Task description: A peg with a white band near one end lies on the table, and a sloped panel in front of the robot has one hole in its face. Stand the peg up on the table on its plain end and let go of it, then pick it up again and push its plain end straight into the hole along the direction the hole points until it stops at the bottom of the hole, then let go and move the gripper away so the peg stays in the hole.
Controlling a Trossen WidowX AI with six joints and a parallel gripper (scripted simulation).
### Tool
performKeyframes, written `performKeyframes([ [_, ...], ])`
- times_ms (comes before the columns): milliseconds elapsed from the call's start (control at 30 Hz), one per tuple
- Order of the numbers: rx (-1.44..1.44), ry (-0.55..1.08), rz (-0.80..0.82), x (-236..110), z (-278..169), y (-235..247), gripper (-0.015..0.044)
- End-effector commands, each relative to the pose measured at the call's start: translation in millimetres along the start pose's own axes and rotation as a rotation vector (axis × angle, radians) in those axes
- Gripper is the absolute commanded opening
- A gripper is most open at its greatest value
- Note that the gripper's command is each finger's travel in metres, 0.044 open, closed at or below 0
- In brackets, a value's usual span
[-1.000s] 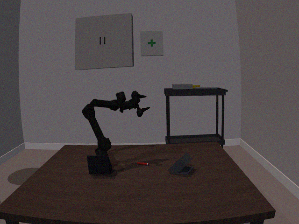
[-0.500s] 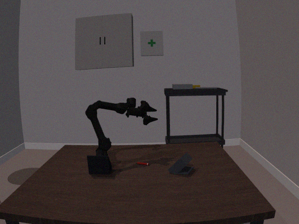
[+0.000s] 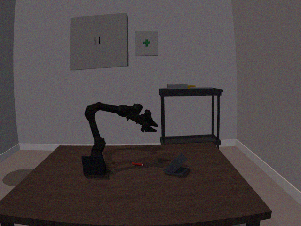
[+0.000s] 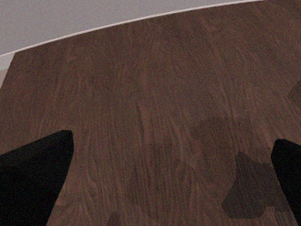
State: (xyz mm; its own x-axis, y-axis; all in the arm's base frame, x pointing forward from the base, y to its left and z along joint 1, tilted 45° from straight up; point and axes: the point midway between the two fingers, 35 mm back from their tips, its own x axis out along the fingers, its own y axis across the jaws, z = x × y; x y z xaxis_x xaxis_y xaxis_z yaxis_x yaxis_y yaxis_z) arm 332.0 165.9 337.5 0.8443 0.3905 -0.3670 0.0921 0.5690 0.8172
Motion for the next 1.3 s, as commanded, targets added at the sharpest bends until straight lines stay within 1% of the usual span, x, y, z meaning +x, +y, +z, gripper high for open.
performKeyframes([
  [0,-0.061,0.09,-0.101,16.1,-9.2,-33.3,0.044],
  [333,-0.147,0.343,-0.286,33.2,-28.8,-107.8,0.044],
  [633,-0.129,0.618,-0.385,28.0,-48.9,-170.5,0.044],
  [833,-0.056,0.8,-0.393,15.7,-61.7,-202.2,0.044],
  [1067,0.084,0.974,-0.34,-2.0,-72.3,-224.9,0.044],
  [1167,0.138,1.016,-0.31,-7.4,-74.2,-229.2,0.044],
  [1267,0.142,1.019,-0.308,-7.8,-74.3,-229.4,0.044],
])
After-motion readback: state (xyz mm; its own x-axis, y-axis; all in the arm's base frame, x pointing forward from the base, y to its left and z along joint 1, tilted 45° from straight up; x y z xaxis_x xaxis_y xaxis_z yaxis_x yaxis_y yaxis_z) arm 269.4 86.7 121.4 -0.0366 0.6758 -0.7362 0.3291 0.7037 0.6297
